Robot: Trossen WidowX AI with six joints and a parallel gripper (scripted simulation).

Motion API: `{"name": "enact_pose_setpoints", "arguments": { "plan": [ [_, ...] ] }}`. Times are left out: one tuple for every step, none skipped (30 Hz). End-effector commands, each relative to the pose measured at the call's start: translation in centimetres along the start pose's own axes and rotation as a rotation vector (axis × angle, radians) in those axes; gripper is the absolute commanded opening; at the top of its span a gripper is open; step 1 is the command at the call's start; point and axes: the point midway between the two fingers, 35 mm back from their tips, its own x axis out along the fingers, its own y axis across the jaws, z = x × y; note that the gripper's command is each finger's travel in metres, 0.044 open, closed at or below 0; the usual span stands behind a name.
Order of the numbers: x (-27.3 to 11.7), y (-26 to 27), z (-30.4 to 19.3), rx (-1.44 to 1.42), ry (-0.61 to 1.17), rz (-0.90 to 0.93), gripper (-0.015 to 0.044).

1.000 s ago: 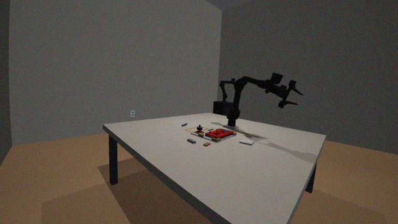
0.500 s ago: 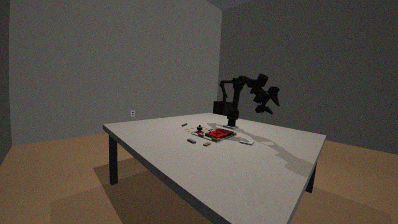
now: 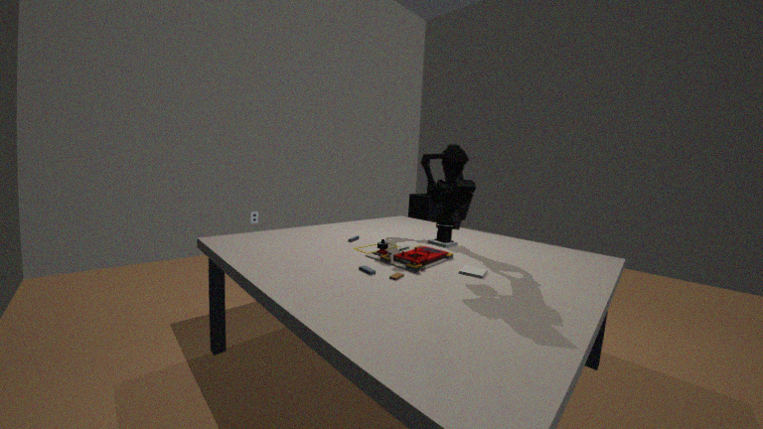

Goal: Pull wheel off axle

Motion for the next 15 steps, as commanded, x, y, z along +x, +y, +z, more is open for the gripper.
{"name": "enact_pose_setpoints", "arguments": {
  "plan": [
    [-0.3,-2.2,4.6,0.102,-0.07,-0.088,0.03],
    [-0.4,-2.9,5.7,0.13,-0.086,-0.112,0.03],
    [-0.6,-3.6,6.8,0.159,-0.102,-0.137,0.03],
    [-0.8,-4.4,7.9,0.188,-0.117,-0.162,0.03],
    [-1.0,-5.1,9.0,0.218,-0.132,-0.187,0.03],
    [-1.3,-5.9,10.1,0.248,-0.146,-0.212,0.03],
    [-1.6,-6.8,11.1,0.278,-0.159,-0.236,0.03],
    [-1.9,-7.6,12.0,0.308,-0.172,-0.261,0.03],
    [-2.2,-8.5,13.0,0.339,-0.185,-0.286,0.03],
    [-2.6,-9.3,13.9,0.369,-0.197,-0.311,0.03],
    [-3.0,-10.2,14.7,0.4,-0.208,-0.335,0.03],
    [-3.4,-11.1,15.6,0.431,-0.218,-0.36,0.03],
    [-3.9,-12.1,16.4,0.465,-0.229,-0.386,0.03],
    [-4.4,-13.1,17.2,0.499,-0.239,-0.413,0.03],
    [-4.9,-14.1,18.0,0.534,-0.249,-0.44,0.03]
  ]
}}
